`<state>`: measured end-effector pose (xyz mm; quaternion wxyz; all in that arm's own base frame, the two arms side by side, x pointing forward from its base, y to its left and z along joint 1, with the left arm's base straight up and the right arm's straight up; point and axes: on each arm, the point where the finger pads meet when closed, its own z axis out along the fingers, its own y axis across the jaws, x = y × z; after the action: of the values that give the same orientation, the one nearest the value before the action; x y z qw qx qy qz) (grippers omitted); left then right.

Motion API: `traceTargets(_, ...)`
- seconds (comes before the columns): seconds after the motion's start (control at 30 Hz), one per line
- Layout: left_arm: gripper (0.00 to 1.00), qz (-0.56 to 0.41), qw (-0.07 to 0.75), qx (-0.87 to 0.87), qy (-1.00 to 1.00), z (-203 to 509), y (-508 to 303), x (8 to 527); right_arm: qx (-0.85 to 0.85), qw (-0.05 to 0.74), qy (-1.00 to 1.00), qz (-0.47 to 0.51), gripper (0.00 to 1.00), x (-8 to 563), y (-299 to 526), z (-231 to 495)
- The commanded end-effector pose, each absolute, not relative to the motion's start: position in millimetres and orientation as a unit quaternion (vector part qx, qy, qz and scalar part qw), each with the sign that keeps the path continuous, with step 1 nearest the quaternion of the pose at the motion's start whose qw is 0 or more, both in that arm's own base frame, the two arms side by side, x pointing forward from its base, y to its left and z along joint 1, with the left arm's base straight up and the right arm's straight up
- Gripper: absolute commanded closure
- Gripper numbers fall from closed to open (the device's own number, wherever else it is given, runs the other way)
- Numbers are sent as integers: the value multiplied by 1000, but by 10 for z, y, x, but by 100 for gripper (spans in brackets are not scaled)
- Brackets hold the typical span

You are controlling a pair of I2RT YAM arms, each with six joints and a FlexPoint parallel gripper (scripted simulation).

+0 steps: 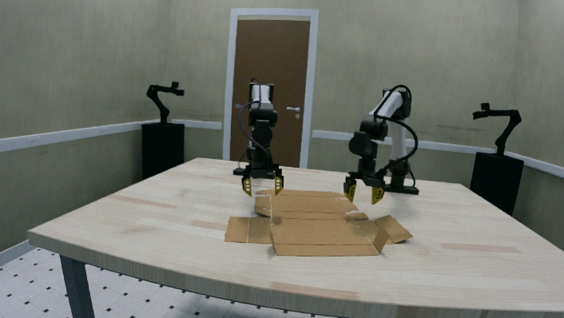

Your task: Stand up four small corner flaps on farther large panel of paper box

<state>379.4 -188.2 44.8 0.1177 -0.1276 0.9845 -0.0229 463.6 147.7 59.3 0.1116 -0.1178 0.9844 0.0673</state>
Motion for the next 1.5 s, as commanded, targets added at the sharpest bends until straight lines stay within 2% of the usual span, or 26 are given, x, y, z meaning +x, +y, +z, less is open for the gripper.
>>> traceTargets(0.0,23,-52,169,-146,973,734,-1927,4021,-113,163,978,71,23,4809,1447,936)
traceTargets(1.47,23,-47,156,-139,977,814,-1882,3946,-115,150,979,71,23,4753,1400,999)
